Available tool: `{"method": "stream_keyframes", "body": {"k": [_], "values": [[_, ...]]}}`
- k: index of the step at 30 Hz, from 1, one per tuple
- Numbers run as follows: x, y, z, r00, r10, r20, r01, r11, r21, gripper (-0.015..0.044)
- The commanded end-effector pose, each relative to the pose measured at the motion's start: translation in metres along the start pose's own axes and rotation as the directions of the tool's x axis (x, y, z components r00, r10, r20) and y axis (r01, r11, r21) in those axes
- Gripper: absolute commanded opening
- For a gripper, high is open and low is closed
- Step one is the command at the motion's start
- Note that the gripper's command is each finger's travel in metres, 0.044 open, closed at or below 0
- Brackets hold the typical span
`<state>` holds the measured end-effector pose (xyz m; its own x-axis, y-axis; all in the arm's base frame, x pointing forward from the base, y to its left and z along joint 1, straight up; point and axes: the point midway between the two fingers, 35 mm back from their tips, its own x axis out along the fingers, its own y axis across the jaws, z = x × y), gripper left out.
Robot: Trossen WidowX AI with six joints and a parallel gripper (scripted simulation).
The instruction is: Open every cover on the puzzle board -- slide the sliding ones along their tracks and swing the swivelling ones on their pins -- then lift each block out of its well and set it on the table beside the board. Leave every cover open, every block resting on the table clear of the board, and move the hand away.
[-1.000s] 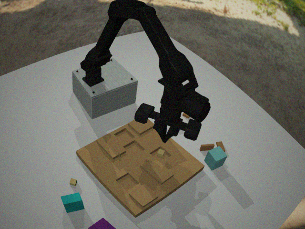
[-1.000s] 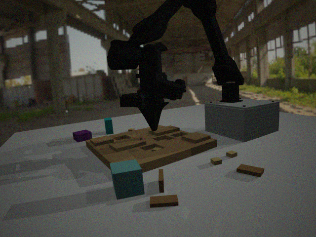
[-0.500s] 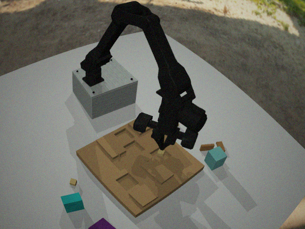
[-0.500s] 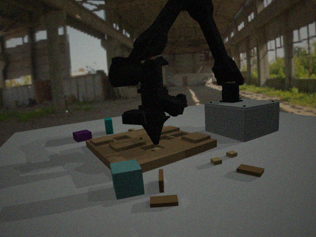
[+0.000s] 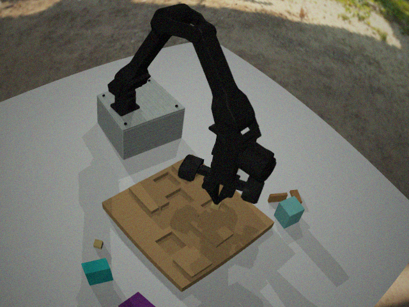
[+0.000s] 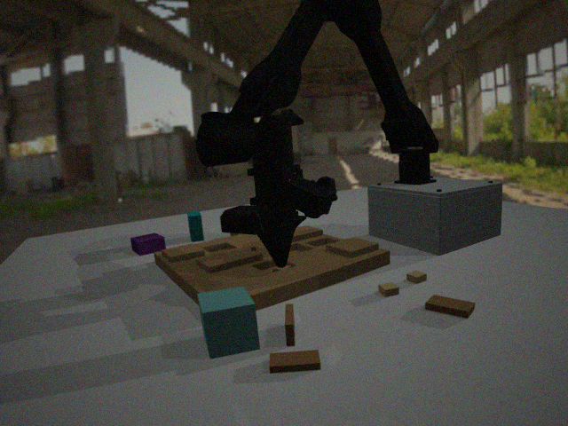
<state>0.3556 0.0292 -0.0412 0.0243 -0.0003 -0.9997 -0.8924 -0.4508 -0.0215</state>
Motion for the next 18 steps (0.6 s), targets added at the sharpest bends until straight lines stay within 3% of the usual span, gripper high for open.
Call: {"method": "stream_keyframes", "body": {"k": [1,18], "values": [[0.001,0.0,-0.003,1.0,0.0,-0.003,0.0,1.0,-0.005,0.0],[0.003,-0.002,-0.013,1.0,0.0,-0.004,0.0,1.0,-0.006,0.0]]}}
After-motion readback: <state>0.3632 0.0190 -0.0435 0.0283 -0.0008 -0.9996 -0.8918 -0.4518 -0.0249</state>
